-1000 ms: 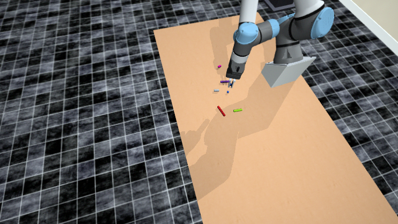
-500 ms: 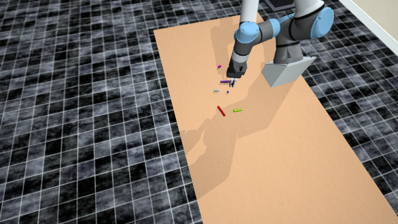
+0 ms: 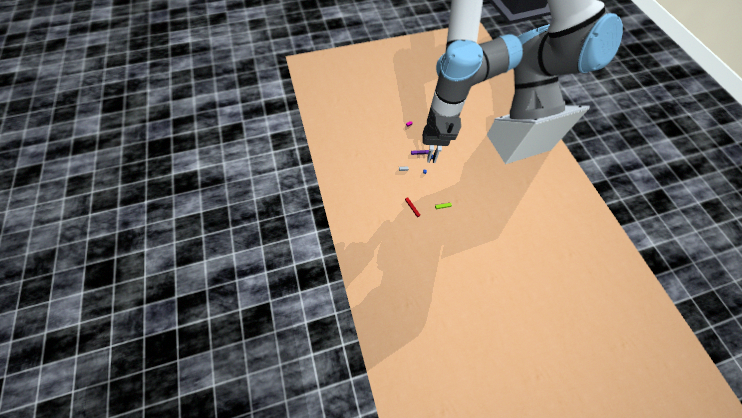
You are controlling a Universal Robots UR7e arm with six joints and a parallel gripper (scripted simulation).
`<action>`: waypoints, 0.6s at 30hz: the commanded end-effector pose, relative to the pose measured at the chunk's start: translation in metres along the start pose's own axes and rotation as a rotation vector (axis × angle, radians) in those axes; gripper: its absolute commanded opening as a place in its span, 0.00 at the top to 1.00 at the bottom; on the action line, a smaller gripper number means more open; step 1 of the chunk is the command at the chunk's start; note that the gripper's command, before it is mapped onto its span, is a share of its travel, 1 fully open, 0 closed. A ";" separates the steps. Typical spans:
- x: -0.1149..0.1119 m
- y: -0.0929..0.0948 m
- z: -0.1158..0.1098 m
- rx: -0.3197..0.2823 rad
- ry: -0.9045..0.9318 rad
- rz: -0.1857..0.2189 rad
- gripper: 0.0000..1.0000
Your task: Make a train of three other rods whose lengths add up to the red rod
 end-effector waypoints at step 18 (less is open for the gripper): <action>0.000 0.014 0.000 0.001 0.000 -0.001 0.76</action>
Point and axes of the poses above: the point where the finger pads meet when closed, its own y axis out along the fingers, its own x axis across the jaws, z = x × y, the point moved 8 cm from there along -y, back along the fingers, and after that the axes turned 2 degrees about -y, right-handed, at the moved point
